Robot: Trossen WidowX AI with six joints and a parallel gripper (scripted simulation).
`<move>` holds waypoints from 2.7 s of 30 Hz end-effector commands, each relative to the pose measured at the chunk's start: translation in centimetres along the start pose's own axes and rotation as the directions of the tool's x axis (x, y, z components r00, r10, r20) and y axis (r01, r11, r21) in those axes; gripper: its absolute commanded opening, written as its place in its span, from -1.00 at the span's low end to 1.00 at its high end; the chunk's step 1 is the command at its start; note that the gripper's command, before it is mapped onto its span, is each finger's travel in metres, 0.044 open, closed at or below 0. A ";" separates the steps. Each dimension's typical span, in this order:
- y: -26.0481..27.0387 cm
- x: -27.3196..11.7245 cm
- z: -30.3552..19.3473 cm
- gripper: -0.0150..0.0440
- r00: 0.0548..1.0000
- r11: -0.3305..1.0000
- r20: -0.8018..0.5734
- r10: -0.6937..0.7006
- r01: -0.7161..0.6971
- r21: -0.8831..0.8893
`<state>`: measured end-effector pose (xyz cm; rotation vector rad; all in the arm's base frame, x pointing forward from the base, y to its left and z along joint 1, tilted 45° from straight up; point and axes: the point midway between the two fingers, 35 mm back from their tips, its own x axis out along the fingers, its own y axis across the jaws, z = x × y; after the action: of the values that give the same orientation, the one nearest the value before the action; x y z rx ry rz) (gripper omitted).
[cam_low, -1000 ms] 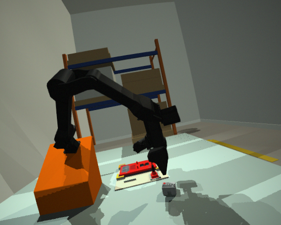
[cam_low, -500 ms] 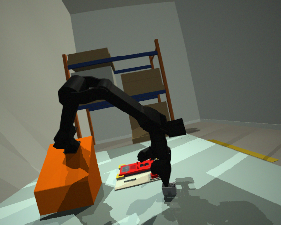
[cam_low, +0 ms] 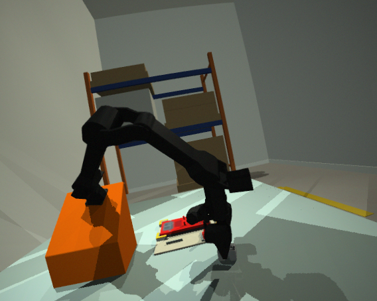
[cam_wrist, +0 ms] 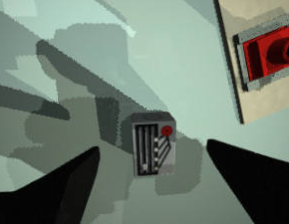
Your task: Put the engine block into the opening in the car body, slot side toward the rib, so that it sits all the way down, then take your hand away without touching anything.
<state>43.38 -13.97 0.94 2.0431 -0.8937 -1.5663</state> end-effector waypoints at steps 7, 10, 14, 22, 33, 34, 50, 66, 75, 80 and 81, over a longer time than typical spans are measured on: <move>0.1 0.9 -0.2 0.82 1.000 1.000 0.006 -0.019 0.019 -0.001; 0.1 0.9 -0.2 0.56 1.000 1.000 0.006 -0.019 0.019 -0.001; 0.1 0.9 -0.2 0.20 1.000 1.000 0.006 -0.019 0.019 -0.001; 0.1 0.9 -0.2 -0.11 1.000 1.000 0.006 -0.019 0.019 -0.001; 0.0 0.4 -0.3 -0.49 1.000 0.966 0.005 -0.021 0.021 -0.258; 0.0 0.4 -0.3 -0.49 1.000 0.956 0.005 -0.021 0.021 -0.292; -0.1 -0.7 -0.4 -0.49 1.000 0.659 0.006 -0.023 0.019 -0.752; -0.1 -1.8 -0.5 -0.49 1.000 0.164 0.007 -0.024 0.010 -0.986; -0.1 -2.5 -0.6 -0.49 1.000 -0.147 0.007 -0.025 0.003 -0.989; -0.1 -2.8 -0.6 -0.49 1.000 -0.315 0.007 -0.025 -0.002 -0.949; -0.1 -2.9 -0.6 -0.49 1.000 -0.348 0.007 -0.026 -0.003 -0.938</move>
<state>43.48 -12.03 2.76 0.6394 0.5877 -1.3152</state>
